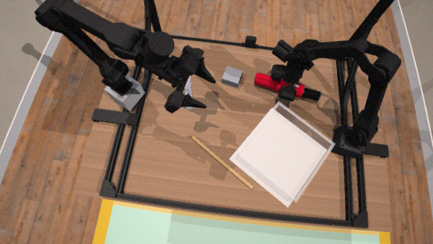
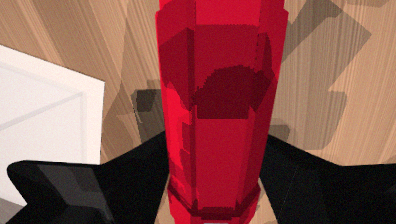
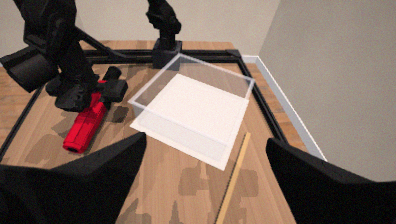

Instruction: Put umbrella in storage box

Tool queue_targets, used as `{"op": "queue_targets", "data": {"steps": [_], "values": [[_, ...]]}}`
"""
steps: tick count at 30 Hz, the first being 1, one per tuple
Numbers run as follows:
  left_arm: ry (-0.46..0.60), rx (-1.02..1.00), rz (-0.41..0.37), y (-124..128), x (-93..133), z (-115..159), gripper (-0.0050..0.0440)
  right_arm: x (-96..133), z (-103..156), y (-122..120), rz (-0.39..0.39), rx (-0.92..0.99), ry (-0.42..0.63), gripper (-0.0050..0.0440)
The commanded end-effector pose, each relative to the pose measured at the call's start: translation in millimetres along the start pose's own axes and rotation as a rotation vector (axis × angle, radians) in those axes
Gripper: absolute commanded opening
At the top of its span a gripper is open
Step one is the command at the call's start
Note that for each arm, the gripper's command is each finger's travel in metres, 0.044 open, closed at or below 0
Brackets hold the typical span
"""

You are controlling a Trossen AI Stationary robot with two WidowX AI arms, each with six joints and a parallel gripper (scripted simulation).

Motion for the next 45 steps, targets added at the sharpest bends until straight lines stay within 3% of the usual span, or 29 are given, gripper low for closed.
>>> {"op": "queue_targets", "data": {"steps": [1,3,5,14,26,45], "values": [[-0.041,-0.003,0.032,-6,40,-8,0.0001,0,0,-1,0.003,0.002,0.001,0.0400],[-0.041,-0.003,0.032,-6,55,-8,0.0000,0,0,-1,0.003,0.002,0.001,0.0400],[-0.041,-0.003,0.032,-6,55,-8,0.0000,0,0,-1,0.003,0.002,0.001,0.0400],[-0.041,-0.003,0.032,1,121,1,0.0000,0,0,-1,0.003,0.002,0.001,0.0400],[-0.040,0.014,0.032,2,123,2,0.0000,0,0,-1,0.003,0.002,0.001,0.0400],[-0.031,0.402,0.039,2,123,2,0.0000,0,0,-1,0.003,0.002,0.001,0.0400]]}}
Point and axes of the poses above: on each arm, the point midway between the two fingers, 35 mm back from their tips, its own x axis back along the fingers, its own y axis across the jaws, z = x × y, the point moved 2 cm from there along x, back along the fingers, and after that the axes turned 11 degrees about x, right-handed, at the moved point
